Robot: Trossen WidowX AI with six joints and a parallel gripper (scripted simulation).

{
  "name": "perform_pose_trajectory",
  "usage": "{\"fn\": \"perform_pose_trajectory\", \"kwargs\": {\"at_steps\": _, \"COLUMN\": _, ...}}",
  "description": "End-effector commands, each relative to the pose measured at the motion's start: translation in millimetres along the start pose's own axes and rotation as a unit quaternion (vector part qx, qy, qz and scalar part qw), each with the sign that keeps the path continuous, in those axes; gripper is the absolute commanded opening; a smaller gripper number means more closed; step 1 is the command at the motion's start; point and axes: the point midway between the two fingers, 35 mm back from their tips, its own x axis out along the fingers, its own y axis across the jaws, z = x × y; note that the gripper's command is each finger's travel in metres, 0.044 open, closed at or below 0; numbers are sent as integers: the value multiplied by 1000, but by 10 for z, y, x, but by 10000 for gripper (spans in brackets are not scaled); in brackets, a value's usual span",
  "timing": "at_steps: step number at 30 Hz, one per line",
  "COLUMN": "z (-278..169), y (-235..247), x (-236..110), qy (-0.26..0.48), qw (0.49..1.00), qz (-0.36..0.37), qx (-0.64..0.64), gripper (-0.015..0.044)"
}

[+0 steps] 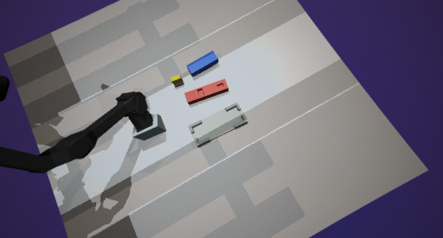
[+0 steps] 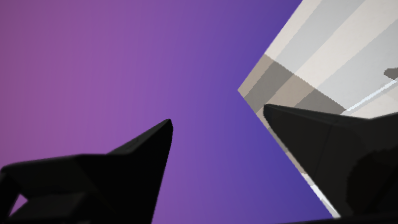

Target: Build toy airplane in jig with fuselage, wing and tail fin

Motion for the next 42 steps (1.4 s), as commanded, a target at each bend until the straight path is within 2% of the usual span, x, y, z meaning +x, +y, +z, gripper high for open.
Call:
{"fn": "perform_pose_trajectory", "kwargs": {"at_steps": 1, "z": 0, "y": 0, "x": 0, "qy": 0, "qw": 1000, "qz": 0, "qx": 0, "gripper": 426}}
{"fn": "perform_pose_trajectory", "kwargs": {"at_steps": 5, "z": 149, "y": -42, "x": 196, "qy": -10, "qw": 1000, "qz": -25, "qx": -2, "gripper": 440}}
{"fn": "perform_pose_trajectory", "kwargs": {"at_steps": 11, "z": 793, "y": -355, "x": 906, "qy": -44, "qw": 991, "qz": -129, "qx": -10, "gripper": 440}}
{"fn": "perform_pose_trajectory", "kwargs": {"at_steps": 13, "z": 949, "y": -417, "x": 929, "qy": -62, "qw": 986, "qz": -147, "qx": -38, "gripper": 440}}
{"fn": "perform_pose_trajectory", "kwargs": {"at_steps": 19, "z": 1643, "y": -1060, "x": 1490, "qy": -74, "qw": 959, "qz": -271, "qx": -40, "gripper": 440}}
{"fn": "perform_pose_trajectory", "kwargs": {"at_steps": 24, "z": 2238, "y": -1717, "x": 1697, "qy": -81, "qw": 926, "qz": -367, "qx": -31, "gripper": 440}}
{"fn": "perform_pose_trajectory", "kwargs": {"at_steps": 28, "z": 2662, "y": -2275, "x": 1684, "qy": -81, "qw": 896, "qz": -436, "qx": -16, "gripper": 440}}
{"fn": "perform_pose_trajectory", "kwargs": {"at_steps": 32, "z": 3008, "y": -2861, "x": 1524, "qy": -73, "qw": 865, "qz": -497, "qx": 9, "gripper": 440}}
{"fn": "perform_pose_trajectory", "kwargs": {"at_steps": 37, "z": 3309, "y": -3553, "x": 1124, "qy": -64, "qw": 826, "qz": -557, "qx": 53, "gripper": 440}}
{"fn": "perform_pose_trajectory", "kwargs": {"at_steps": 42, "z": 3438, "y": -4182, "x": 566, "qy": -48, "qw": 792, "qz": -599, "qx": 107, "gripper": 440}}
